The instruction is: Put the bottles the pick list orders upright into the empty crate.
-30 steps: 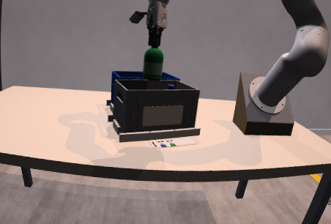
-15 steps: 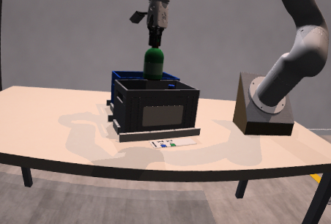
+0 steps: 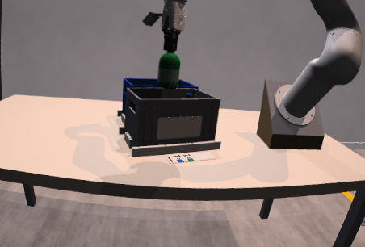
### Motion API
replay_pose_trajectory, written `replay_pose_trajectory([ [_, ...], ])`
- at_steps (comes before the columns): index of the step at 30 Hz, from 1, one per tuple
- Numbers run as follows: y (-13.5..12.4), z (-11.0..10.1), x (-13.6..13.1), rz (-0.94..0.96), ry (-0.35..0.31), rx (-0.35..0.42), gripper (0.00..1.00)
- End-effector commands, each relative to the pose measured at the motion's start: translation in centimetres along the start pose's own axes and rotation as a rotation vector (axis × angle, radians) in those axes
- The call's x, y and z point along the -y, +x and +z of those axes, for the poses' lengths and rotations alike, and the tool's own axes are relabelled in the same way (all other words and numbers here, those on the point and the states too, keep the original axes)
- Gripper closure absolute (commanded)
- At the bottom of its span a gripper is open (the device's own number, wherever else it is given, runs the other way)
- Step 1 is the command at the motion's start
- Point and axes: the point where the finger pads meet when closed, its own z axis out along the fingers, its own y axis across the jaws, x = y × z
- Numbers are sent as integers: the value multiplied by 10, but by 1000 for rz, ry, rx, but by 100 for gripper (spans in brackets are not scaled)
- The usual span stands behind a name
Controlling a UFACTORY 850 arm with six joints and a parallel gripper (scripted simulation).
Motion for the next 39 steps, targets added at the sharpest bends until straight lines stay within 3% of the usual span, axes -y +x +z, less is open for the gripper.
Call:
replay_pose_trajectory([
  [1, 1, -1, 0, -1, 0, -2, 100],
  [22, 2, -1, 0, -1, 0, -2, 100],
  [39, 2, 14, 0, -1, 0, -2, 100],
])
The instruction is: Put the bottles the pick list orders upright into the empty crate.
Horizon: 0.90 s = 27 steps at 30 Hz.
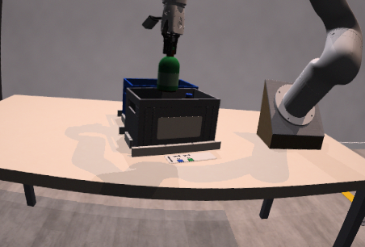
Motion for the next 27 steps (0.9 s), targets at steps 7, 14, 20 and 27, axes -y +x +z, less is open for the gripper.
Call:
replay_pose_trajectory([
  [7, 1, 8, 0, -1, 0, -2, 100],
  [14, 1, 14, 0, -1, 0, -2, 100],
  [20, 1, 19, 0, -1, 0, -2, 100],
  [27, 1, 26, 0, -1, 0, -2, 100],
])
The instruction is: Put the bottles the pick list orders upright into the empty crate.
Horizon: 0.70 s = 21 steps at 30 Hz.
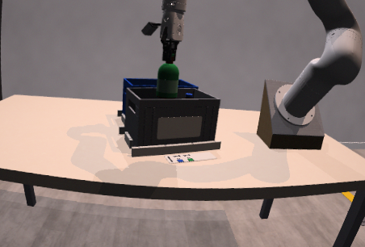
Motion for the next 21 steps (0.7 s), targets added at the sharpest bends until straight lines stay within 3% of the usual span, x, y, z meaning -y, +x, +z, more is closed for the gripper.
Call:
replay_pose_trajectory([
  [1, 1, 3, 0, -1, 0, -2, 100],
  [21, 1, 20, 0, -1, 0, -2, 100],
])
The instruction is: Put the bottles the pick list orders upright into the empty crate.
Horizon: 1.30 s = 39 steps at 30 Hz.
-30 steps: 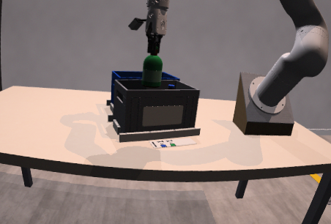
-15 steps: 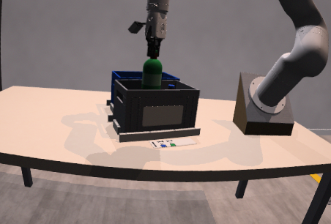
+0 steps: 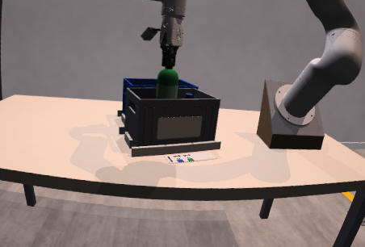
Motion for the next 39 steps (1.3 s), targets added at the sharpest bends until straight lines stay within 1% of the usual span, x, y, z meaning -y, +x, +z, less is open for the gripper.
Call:
replay_pose_trajectory([
  [1, 1, 1, 0, -1, 0, -2, 100],
  [39, 1, 35, 0, -1, 0, -2, 100],
])
